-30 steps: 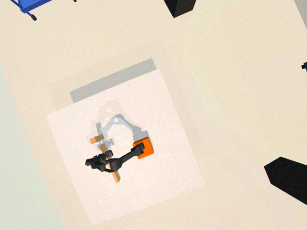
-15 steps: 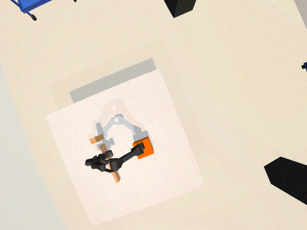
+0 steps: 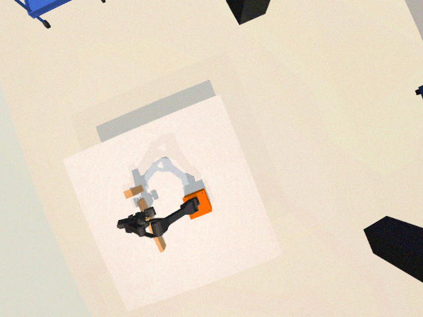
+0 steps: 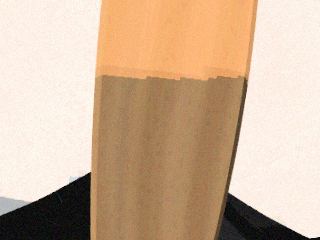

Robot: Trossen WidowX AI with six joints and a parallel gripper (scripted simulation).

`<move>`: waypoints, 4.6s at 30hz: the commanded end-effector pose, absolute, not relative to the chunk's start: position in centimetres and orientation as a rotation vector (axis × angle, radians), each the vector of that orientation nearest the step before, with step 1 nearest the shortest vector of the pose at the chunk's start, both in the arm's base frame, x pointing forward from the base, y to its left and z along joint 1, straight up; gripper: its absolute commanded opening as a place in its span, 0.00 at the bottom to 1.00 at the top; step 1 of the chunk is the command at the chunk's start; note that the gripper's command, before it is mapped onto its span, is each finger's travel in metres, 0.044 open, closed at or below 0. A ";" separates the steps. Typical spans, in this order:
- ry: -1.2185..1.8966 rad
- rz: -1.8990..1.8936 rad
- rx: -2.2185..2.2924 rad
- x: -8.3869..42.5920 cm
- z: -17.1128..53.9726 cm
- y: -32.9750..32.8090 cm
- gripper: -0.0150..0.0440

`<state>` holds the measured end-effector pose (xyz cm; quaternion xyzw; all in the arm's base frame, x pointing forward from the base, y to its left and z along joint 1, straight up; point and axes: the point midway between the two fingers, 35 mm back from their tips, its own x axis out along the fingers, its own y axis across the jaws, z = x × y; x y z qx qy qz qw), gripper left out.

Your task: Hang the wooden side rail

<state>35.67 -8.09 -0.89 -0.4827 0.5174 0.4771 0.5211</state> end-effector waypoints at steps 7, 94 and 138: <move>1.226 1.130 -1.169 36.0 -0.1 -8.2 0.25; 1.227 1.130 -1.170 36.0 -0.8 -9.2 0.25; 1.227 1.130 -1.170 35.9 -0.8 -9.7 0.25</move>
